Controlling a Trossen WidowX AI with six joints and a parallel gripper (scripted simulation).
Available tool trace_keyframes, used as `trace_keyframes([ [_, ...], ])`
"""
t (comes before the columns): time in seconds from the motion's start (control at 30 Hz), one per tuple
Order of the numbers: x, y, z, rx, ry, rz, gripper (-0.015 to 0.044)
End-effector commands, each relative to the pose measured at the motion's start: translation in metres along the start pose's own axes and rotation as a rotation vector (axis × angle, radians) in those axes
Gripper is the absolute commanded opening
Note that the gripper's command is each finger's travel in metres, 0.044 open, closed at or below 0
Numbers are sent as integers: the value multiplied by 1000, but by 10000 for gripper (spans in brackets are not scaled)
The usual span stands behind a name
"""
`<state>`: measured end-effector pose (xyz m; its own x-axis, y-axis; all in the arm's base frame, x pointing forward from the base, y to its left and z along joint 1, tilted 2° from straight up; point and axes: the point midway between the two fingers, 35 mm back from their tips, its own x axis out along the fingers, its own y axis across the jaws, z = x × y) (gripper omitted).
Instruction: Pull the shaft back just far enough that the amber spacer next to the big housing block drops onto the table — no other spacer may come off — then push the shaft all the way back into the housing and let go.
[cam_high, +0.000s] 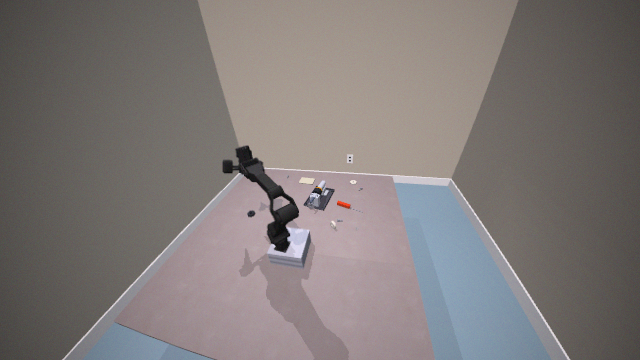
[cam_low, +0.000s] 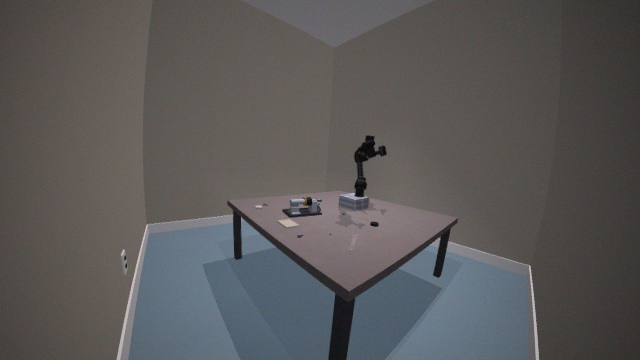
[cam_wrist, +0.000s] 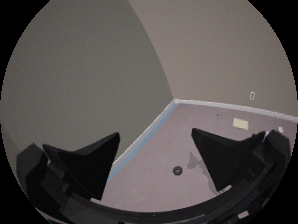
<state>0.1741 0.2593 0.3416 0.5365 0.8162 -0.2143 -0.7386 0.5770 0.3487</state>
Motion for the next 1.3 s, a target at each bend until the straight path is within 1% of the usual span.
trace_keyframes([
  [0.0, 25, -63, -19, 2, 25, -177, 440],
  [0.17, 38, -143, -46, 10, 61, -377, 440],
  [0.37, 25, -236, -86, 41, 118, -600, 440],
  [0.57, -13, -316, -137, 99, 188, -811, 440],
  [0.77, -71, -378, -191, 180, 264, -996, 440],
  [0.83, -80, -385, -198, 192, 273, -1018, 440],
  [1.27, -81, -384, -199, 193, 274, -1018, 440],
])
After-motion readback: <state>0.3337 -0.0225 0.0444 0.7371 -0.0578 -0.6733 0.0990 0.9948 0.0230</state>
